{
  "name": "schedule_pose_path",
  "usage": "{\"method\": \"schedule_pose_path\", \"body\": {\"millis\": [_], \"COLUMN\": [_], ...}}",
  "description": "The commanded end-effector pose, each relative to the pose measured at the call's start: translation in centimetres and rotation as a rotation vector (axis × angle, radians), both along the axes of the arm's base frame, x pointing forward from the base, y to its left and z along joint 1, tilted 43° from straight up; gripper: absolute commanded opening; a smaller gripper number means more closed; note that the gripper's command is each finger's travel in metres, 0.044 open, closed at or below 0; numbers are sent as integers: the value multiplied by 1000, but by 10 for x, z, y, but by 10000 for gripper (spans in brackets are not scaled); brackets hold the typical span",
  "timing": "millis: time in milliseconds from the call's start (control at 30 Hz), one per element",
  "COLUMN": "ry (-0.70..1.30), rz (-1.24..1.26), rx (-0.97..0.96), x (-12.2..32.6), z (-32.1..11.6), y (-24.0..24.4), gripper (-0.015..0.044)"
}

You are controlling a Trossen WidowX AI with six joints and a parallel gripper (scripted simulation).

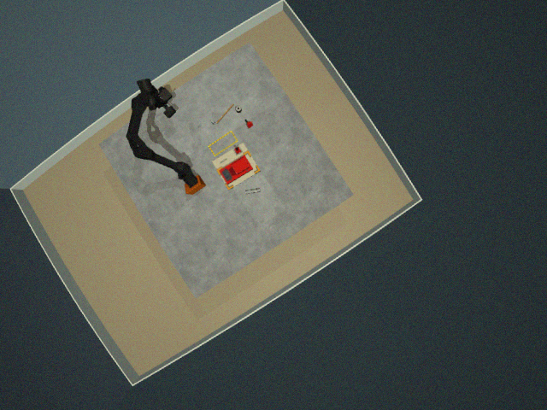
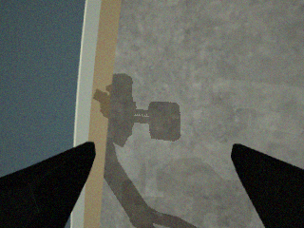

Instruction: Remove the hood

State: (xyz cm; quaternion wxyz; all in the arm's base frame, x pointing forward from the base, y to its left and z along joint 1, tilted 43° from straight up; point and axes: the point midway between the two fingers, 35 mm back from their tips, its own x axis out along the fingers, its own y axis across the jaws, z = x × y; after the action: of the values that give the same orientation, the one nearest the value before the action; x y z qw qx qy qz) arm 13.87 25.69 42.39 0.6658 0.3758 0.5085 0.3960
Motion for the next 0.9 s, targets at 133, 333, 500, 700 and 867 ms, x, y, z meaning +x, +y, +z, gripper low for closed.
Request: {"method": "schedule_pose_path", "body": {"millis": [133, 333, 500, 700, 867], "ry": [31, 9, 9, 55, 115], "rz": [-117, -146, -157, -159, -166], "rx": [-107, -227, -373, -506, -573], "x": [62, 110, 166, 216, 236], "z": [-40, -78, -131, -198, -245], "y": [-9, -23, -57, -119, -172], "gripper": [440, 440, 440, 440, 440]}}
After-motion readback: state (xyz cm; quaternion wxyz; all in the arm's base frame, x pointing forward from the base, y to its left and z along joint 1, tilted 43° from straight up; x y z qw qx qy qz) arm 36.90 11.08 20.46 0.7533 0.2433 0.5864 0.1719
